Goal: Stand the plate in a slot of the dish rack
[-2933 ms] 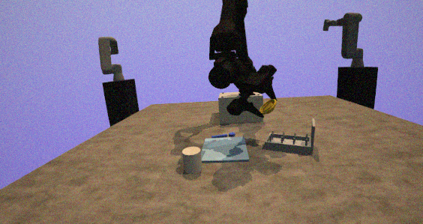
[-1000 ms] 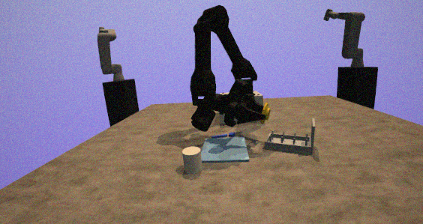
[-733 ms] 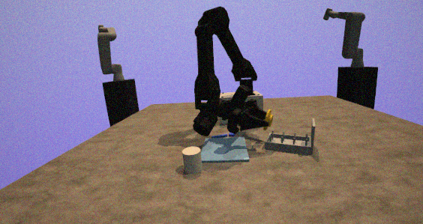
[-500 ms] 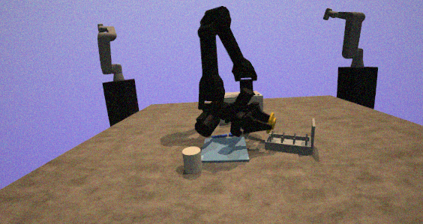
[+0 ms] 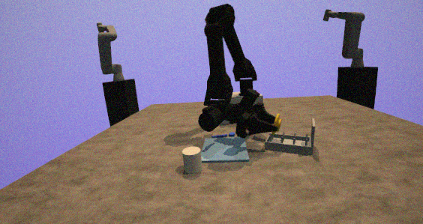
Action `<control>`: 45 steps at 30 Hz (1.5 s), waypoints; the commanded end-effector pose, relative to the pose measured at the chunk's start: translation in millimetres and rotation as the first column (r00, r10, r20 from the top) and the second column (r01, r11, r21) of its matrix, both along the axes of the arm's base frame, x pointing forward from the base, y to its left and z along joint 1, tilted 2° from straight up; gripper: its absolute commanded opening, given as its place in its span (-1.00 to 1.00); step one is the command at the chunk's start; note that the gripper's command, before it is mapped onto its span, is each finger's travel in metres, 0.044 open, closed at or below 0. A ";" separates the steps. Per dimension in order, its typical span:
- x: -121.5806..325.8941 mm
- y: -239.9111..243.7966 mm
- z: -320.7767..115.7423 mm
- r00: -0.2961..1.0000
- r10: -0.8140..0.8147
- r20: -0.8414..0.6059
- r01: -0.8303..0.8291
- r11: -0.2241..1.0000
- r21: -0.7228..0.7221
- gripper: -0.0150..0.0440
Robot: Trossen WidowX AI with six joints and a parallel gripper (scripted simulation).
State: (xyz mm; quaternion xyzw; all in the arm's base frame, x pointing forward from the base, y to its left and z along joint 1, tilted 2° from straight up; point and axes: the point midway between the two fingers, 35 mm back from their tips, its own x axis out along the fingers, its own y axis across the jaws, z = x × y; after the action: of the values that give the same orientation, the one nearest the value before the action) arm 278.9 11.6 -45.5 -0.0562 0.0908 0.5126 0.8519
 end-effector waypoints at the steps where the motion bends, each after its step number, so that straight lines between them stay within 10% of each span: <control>1: 1.0 4.5 0.6 1.000 0.000 -0.002 0.000 1.000 0.004 -0.49; 27: 2.6 9.9 -14.9 1.000 0.000 -0.001 0.000 1.000 0.000 -0.49; 42: 3.0 9.7 -15.0 1.000 0.000 0.002 0.000 1.000 -0.001 0.84; 45: 3.0 9.7 -15.0 1.000 0.000 0.002 0.000 1.000 -0.001 0.86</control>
State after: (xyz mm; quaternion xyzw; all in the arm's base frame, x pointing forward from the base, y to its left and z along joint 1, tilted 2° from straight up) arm 281.9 21.3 -60.4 -0.0573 0.0903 0.5125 0.8520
